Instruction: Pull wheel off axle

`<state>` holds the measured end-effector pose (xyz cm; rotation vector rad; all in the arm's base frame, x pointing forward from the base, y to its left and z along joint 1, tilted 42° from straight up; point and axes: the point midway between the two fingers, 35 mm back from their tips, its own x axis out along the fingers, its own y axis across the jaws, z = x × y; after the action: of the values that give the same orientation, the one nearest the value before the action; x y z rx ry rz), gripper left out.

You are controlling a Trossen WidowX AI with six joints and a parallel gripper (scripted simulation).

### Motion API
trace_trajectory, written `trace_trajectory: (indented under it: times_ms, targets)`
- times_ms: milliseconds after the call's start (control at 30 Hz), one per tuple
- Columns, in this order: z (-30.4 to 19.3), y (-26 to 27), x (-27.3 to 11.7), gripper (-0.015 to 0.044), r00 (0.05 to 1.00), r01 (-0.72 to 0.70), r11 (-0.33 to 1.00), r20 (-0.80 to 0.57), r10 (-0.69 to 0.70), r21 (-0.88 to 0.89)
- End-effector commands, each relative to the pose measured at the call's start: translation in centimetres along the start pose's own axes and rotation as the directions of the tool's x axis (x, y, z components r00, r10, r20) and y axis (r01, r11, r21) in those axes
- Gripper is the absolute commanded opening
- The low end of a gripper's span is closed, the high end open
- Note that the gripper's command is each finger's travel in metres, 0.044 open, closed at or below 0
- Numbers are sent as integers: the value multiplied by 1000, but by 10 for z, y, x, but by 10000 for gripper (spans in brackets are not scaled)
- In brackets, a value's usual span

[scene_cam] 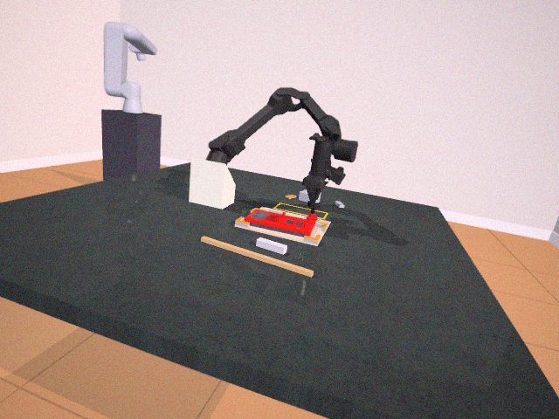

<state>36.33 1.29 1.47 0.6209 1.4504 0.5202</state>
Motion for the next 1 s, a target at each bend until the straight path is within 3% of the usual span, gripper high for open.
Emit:
trace_trajectory:
  times_ms: [0,967]
  targets:
    - [1,0,-4,0,1000,3,1000,5,-3,-5]
    - [1,-1,-16,0,1000,3,1000,8,-3,-4]
